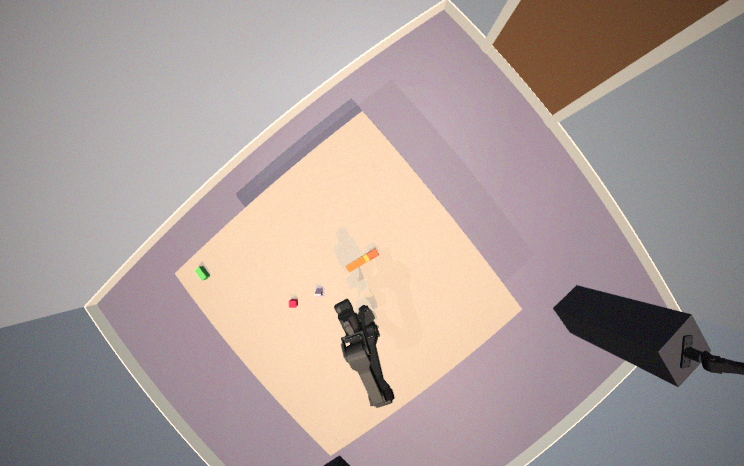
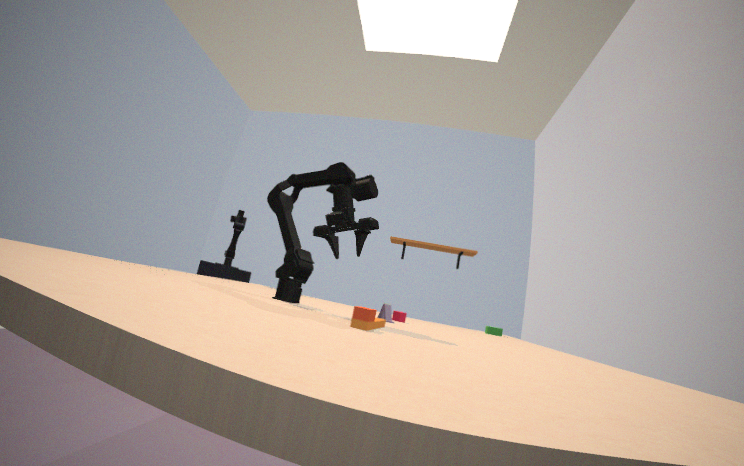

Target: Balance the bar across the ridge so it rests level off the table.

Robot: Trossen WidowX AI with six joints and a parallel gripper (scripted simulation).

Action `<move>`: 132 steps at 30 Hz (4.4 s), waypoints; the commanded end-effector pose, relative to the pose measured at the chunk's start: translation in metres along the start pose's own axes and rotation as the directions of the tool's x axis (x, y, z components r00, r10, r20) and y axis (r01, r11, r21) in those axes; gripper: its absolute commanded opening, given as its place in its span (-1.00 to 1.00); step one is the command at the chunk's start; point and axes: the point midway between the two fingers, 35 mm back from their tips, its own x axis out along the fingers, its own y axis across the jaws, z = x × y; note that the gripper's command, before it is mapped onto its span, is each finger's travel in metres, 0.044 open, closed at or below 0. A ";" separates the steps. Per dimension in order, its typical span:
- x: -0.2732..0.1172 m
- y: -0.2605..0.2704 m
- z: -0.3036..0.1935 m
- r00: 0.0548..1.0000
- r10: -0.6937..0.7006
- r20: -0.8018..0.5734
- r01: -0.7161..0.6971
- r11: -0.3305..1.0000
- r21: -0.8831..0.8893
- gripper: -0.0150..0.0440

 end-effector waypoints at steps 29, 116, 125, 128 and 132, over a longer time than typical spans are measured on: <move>0.006 0.046 0.026 0.996 -0.053 0.068 0.086 0.645 -0.760 0.58; 0.071 0.144 0.124 0.958 -0.228 0.173 -0.245 -0.966 0.085 0.58; 0.100 0.139 0.130 0.958 -0.228 0.173 -0.245 -0.966 0.085 0.58; 0.120 0.134 0.134 0.958 -0.228 0.173 -0.245 -0.966 0.085 0.58; 0.136 0.128 0.136 0.958 -0.228 0.172 -0.245 -0.966 0.085 0.58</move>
